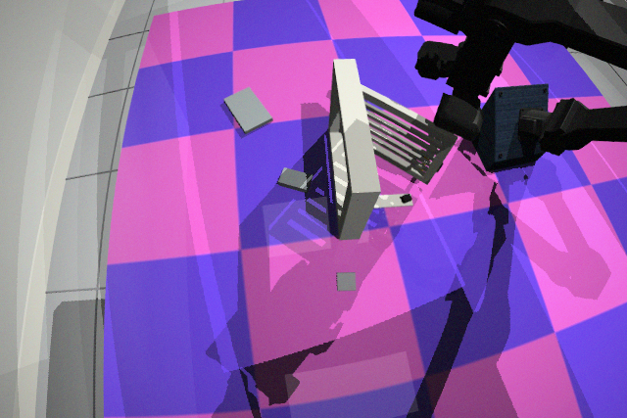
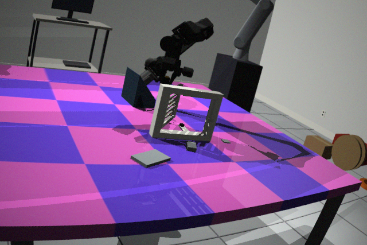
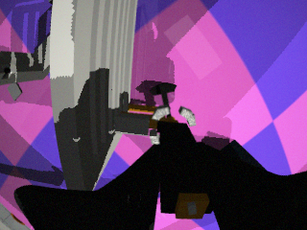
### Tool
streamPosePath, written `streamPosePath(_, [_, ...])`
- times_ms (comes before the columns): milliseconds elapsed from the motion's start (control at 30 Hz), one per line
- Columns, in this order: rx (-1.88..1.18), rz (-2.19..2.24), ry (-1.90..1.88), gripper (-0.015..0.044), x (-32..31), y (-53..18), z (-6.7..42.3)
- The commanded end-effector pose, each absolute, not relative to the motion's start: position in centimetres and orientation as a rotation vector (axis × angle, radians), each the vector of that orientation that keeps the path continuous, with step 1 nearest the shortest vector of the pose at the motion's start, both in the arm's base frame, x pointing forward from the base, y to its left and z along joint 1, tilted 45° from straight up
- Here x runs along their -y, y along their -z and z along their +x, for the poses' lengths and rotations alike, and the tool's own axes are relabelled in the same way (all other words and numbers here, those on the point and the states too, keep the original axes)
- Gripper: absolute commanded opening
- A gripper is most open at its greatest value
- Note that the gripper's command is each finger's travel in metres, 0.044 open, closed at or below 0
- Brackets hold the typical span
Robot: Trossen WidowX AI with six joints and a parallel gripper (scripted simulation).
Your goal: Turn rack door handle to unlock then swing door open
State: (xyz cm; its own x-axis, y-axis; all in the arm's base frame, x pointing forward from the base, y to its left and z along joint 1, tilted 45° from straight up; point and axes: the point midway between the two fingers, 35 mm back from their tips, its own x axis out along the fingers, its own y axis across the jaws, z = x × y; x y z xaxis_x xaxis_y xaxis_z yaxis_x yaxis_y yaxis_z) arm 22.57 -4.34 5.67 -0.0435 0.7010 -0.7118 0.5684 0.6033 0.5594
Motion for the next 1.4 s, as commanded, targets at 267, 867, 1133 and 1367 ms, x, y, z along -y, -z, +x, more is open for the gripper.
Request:
streamPosePath(267, [-1.661, 0.912, -0.302, 0.0014, 6.2, -3.9, 21.7])
streamPosePath(867, [-1.575, 0.707, -0.509, 0.0014, 9.2, -1.0, 21.0])
streamPosePath(1133, [-1.527, 0.607, -0.605, 0.0014, 10.7, 0.5, 21.0])
streamPosePath(1367, [-1.486, 0.527, -0.679, 0.0014, 11.9, 1.6, 21.2])
